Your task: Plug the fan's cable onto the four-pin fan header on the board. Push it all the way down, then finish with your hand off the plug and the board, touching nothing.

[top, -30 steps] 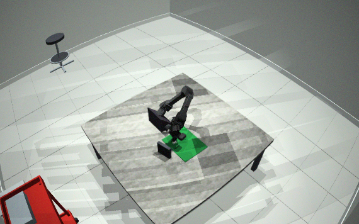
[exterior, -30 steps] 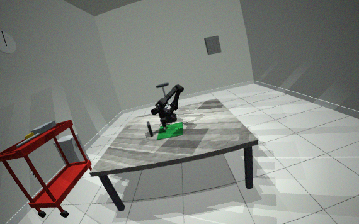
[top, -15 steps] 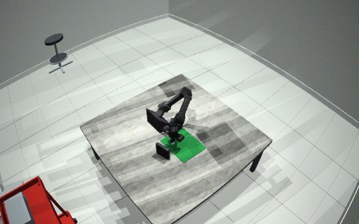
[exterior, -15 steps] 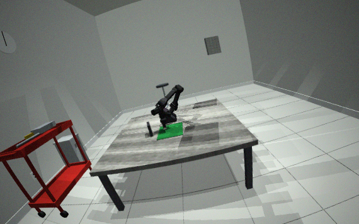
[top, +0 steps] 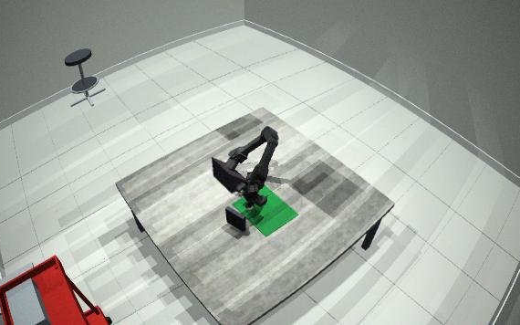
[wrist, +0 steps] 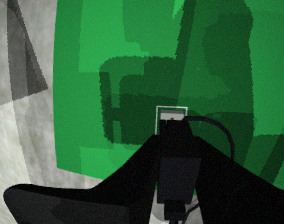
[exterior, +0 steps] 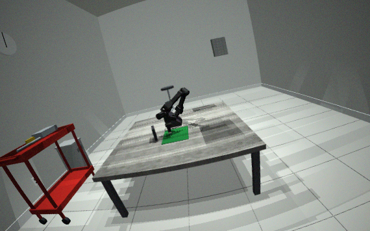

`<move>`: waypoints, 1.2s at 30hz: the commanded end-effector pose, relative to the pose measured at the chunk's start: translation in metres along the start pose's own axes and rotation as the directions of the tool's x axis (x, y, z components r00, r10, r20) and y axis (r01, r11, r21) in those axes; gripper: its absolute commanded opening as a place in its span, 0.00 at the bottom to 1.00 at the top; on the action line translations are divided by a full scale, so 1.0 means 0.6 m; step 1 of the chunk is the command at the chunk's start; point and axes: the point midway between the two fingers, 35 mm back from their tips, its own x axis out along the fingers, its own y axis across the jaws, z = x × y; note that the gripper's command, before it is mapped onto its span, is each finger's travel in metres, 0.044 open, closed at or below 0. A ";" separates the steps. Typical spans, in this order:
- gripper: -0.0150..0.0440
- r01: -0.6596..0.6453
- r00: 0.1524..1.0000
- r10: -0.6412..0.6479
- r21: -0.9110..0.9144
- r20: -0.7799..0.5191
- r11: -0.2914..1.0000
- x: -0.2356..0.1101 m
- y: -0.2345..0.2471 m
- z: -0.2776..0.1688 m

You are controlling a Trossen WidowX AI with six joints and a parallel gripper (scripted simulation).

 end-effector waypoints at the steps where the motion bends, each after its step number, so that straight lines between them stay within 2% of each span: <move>1: 0.25 0.004 1.000 -0.004 0.004 0.001 1.000 0.005 -0.001 0.000; 17: 0.25 0.004 1.000 -0.004 0.004 0.002 1.000 0.022 -0.001 0.000; 27: 0.69 0.004 1.000 -0.004 0.002 0.000 1.000 0.017 0.000 -0.001; 30: 0.69 0.004 1.000 -0.004 0.002 0.000 1.000 0.012 0.000 -0.001; 34: 0.69 0.003 1.000 -0.003 0.005 -0.001 1.000 -0.070 0.000 -0.002; 36: 0.69 0.003 1.000 -0.003 0.005 -0.001 1.000 -0.075 0.001 -0.002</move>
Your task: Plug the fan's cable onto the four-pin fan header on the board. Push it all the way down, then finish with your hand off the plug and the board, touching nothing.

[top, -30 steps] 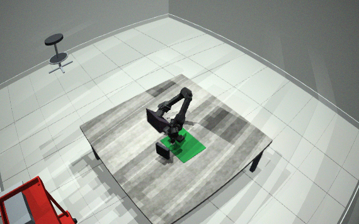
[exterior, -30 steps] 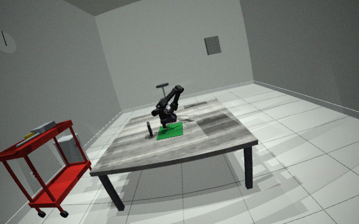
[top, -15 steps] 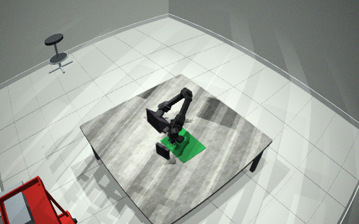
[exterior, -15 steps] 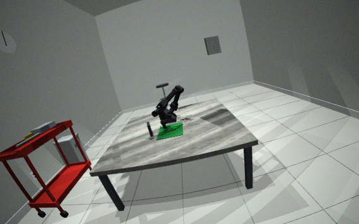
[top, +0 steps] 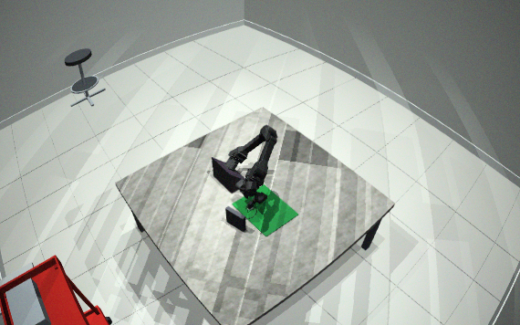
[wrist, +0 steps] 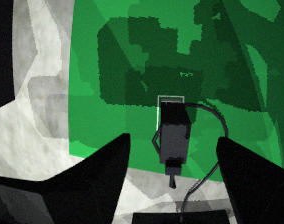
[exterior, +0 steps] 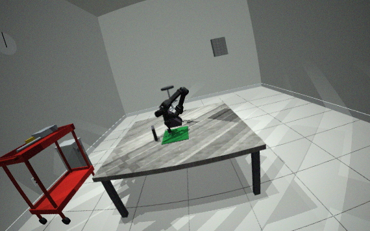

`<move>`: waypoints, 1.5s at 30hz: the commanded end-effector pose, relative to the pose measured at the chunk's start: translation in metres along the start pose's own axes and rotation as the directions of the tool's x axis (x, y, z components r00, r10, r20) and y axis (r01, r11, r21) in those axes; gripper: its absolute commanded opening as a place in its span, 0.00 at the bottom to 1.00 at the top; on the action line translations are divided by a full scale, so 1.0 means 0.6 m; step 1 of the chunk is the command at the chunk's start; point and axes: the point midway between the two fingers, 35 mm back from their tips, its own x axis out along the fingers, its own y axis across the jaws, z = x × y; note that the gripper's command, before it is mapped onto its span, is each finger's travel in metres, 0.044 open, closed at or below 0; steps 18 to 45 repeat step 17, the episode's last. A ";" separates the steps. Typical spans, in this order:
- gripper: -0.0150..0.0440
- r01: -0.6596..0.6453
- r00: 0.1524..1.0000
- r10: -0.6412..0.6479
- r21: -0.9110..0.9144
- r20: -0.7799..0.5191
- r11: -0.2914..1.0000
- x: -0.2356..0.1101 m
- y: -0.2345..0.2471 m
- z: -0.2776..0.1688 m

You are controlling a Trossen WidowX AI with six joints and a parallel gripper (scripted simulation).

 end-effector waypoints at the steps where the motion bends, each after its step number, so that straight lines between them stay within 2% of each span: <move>1: 0.69 0.007 1.000 -0.007 -0.007 -0.007 1.000 -0.034 -0.001 0.000; 5: 0.69 0.007 1.000 -0.007 -0.006 -0.009 1.000 -0.035 -0.006 0.015; 13: 0.69 0.007 1.000 -0.007 -0.006 -0.002 1.000 -0.033 -0.032 0.195; 45: 0.69 0.007 1.000 -0.007 -0.006 -0.001 1.000 -0.033 -0.032 0.199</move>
